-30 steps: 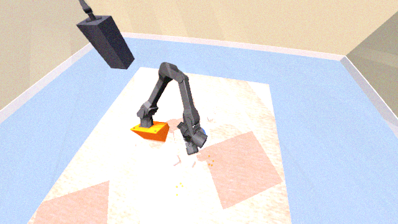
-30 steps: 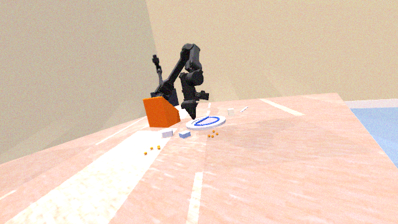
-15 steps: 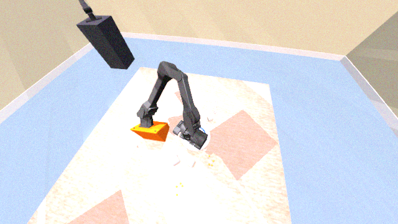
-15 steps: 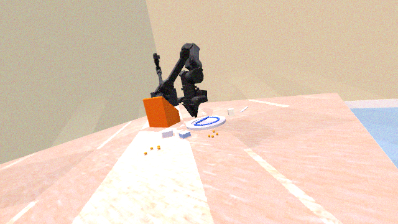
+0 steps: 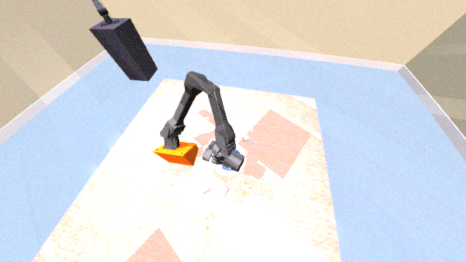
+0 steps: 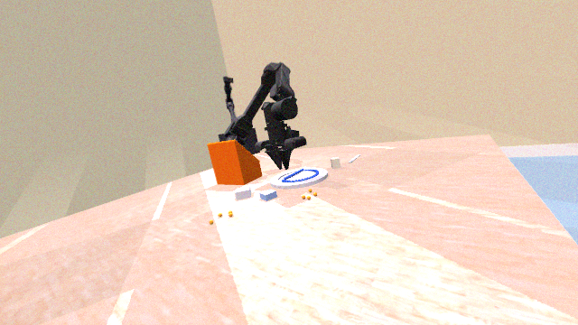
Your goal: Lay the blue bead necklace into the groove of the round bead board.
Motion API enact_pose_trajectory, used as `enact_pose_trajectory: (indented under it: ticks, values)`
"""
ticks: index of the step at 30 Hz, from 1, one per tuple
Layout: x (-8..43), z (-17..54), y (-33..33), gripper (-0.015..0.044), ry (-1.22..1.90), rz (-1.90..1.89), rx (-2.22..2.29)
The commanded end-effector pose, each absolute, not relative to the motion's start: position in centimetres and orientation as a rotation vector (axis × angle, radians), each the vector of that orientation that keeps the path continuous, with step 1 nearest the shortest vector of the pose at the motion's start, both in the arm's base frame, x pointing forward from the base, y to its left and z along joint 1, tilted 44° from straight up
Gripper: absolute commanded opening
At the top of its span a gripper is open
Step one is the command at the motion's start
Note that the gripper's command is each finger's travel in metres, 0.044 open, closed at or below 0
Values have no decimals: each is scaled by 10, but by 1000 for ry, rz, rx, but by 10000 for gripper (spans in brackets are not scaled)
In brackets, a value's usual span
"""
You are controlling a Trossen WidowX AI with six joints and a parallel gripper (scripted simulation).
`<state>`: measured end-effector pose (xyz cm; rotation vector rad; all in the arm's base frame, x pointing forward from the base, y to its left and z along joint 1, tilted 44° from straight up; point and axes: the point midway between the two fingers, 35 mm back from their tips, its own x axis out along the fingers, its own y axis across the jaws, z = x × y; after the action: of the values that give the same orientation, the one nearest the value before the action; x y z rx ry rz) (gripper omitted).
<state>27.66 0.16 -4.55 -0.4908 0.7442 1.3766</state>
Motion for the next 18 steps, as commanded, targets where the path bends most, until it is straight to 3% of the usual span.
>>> enact_pose_trajectory:
  ticks: [1, 18]
  values:
    - [275, -53, 10, 120, 746, 1381, -487]
    - [277, -62, 18, 120, 744, 1380, -490]
